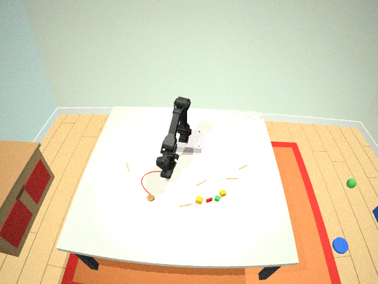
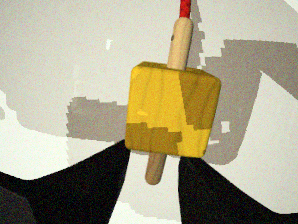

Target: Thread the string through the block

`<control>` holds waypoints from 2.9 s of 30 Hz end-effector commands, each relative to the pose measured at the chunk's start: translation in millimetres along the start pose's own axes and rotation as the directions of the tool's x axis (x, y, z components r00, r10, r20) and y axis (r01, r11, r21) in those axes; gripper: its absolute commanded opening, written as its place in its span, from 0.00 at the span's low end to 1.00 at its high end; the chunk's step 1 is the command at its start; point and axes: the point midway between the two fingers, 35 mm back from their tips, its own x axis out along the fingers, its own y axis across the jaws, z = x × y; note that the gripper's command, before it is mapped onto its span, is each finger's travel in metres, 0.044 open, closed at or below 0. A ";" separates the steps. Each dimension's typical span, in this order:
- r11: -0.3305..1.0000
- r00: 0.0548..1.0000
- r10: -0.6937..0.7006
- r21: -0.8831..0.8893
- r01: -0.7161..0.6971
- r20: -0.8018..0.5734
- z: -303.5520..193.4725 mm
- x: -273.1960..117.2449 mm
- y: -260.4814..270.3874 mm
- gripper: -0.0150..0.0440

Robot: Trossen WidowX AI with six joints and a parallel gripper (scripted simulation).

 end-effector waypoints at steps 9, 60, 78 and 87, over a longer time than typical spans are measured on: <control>1.000 1.000 -0.004 0.003 0.004 -0.006 -0.9 1.5 -0.9 0.47; 1.000 0.998 0.004 -0.018 -0.002 0.068 -24.1 1.3 -2.5 0.25; 1.000 0.998 0.007 -0.020 -0.006 0.065 -50.4 0.7 -3.0 0.25; 1.000 0.998 0.009 -0.024 -0.007 0.063 -62.0 0.9 -2.1 0.25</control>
